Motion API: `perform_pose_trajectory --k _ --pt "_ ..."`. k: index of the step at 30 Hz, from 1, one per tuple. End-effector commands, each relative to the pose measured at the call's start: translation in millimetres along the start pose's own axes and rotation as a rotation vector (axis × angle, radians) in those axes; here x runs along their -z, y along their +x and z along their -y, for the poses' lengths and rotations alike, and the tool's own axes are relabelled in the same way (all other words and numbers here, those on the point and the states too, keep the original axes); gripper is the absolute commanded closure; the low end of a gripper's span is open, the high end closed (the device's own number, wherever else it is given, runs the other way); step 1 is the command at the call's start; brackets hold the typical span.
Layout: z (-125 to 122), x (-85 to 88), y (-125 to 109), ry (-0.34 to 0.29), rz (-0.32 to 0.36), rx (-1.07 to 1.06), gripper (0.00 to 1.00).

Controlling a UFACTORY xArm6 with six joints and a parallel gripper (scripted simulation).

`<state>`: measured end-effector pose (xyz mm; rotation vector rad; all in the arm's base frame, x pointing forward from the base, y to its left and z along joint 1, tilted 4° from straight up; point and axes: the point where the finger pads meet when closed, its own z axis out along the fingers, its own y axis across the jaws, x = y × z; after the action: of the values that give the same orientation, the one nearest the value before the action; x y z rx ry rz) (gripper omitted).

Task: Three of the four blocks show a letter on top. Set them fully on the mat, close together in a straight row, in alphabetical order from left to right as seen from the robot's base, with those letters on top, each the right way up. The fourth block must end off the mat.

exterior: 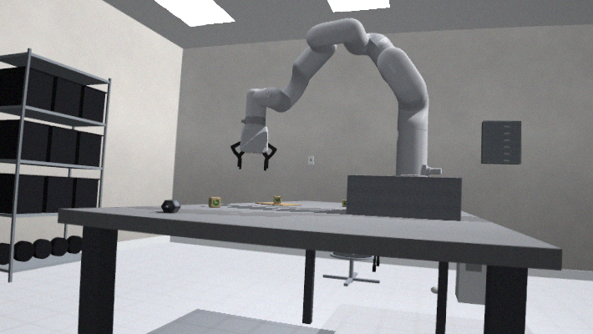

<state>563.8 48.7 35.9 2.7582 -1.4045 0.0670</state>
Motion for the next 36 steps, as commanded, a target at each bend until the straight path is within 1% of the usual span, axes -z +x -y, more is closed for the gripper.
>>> perform_pose_trajectory --k 1,6,11,13,14,16,18,36 --pt "-30.0 2.6 51.7 0.007 0.002 0.001 0.0" --pt "-75.3 3.2 104.1 0.006 0.0 0.001 0.0" --pt "-126.1 4.0 150.0 0.005 -0.003 0.001 0.0" --pt "-126.1 4.0 150.0 0.005 -0.003 0.001 0.0" --pt "-136.8 4.2 158.4 0.004 -0.004 0.001 0.0" --pt "-150.6 4.4 168.6 0.003 -0.005 0.001 0.0" --pt "-153.7 4.5 170.8 0.003 -0.005 0.001 0.0" --pt "-153.7 4.5 170.8 0.003 -0.005 0.001 0.0"
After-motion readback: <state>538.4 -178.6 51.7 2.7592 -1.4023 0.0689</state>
